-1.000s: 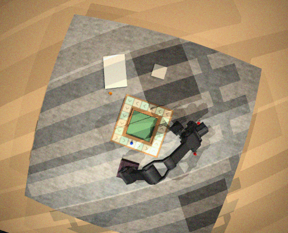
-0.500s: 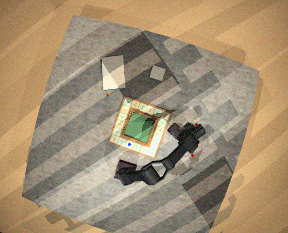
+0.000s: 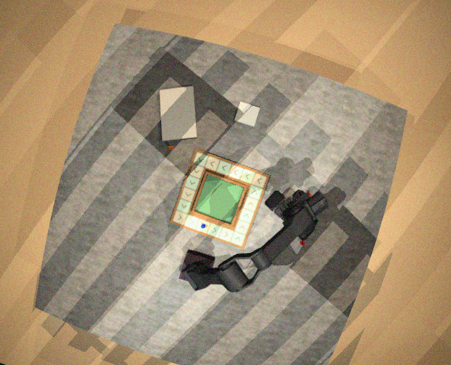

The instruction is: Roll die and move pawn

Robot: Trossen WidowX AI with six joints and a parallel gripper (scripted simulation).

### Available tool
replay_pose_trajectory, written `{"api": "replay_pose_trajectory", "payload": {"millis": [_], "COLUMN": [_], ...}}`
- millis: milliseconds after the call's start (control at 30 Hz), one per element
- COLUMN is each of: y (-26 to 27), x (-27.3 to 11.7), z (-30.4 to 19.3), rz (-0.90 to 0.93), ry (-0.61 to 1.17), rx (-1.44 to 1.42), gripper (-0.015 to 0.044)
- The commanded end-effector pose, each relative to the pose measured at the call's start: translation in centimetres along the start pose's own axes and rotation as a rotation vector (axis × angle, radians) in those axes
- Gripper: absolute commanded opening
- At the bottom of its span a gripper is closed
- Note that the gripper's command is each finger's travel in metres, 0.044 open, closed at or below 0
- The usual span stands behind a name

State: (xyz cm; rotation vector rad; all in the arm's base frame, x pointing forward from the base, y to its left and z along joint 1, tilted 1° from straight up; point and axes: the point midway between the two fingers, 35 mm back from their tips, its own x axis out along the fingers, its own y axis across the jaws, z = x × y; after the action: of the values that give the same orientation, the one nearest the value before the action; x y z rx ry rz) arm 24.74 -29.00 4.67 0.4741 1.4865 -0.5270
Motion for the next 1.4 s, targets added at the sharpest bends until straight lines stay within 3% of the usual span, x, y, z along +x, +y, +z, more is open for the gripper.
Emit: {"api": "replay_pose_trajectory", "payload": {"millis": [0, 300, 800, 1367], "y": [0.1, 0.4, 7.8, 16.7], "x": [-3.0, -8.0, -7.0, -5.1], "z": [0.4, -0.1, -2.0, -7.7], "rz": [-0.001, 0.0, 0.007, 0.015], "ry": [-0.02, -0.02, -0.018, -0.015], "rx": [0.003, 0.003, -0.132, -0.332], "gripper": [0.0, 0.0, 0.0, 0.0]}}
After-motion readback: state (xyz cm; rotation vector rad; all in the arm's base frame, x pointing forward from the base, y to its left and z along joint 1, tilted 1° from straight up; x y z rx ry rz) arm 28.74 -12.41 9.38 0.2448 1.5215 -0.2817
